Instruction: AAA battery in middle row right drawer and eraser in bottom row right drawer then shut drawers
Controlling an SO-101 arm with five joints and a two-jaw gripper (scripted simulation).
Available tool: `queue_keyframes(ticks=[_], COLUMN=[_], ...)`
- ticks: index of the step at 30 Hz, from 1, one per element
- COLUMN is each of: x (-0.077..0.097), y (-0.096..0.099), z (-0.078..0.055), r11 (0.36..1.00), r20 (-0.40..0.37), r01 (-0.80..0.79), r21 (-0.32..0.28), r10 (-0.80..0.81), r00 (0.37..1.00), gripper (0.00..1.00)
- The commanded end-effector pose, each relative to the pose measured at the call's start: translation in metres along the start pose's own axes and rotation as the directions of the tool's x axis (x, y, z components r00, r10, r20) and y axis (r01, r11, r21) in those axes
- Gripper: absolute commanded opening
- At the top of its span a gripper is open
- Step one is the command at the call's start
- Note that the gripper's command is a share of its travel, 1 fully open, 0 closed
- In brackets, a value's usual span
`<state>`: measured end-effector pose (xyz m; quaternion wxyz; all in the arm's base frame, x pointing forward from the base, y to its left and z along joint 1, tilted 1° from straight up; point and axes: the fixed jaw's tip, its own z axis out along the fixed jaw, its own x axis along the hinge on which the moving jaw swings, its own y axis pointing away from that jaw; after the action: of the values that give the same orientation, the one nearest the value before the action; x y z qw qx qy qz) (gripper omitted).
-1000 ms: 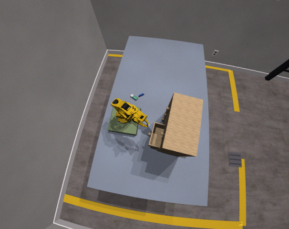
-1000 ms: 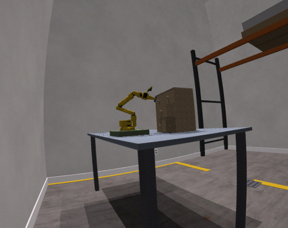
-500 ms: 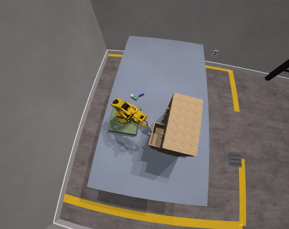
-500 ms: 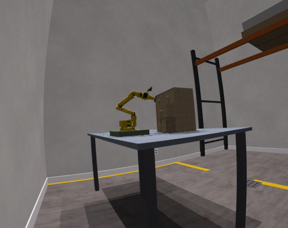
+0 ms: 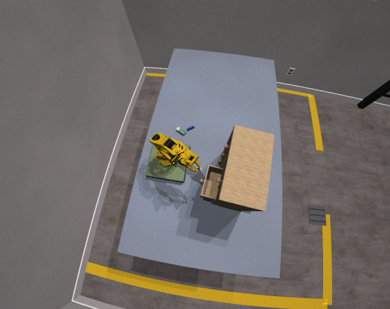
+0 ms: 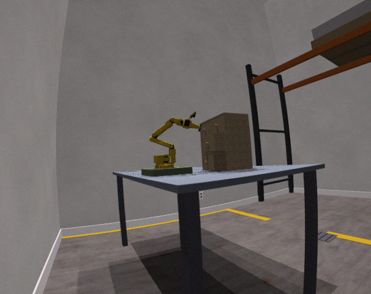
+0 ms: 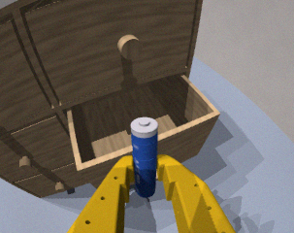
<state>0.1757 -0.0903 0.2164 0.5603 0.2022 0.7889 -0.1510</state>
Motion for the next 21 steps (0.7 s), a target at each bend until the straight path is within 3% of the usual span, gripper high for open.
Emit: queue_keyframes(ticks=[1, 16, 21], x=[0.004, 0.004, -0.007], y=[0.002, 0.002, 0.002], z=[0.002, 0.002, 0.029], r11=[1.0, 1.0, 1.0], r20=[-0.014, -0.014, -0.014], r01=[0.001, 0.002, 0.001], r21=[-0.009, -0.01, -0.008], r10=[-0.002, -0.002, -0.001], r00=[1.0, 1.0, 1.0], gripper=[0.0, 0.0, 0.0])
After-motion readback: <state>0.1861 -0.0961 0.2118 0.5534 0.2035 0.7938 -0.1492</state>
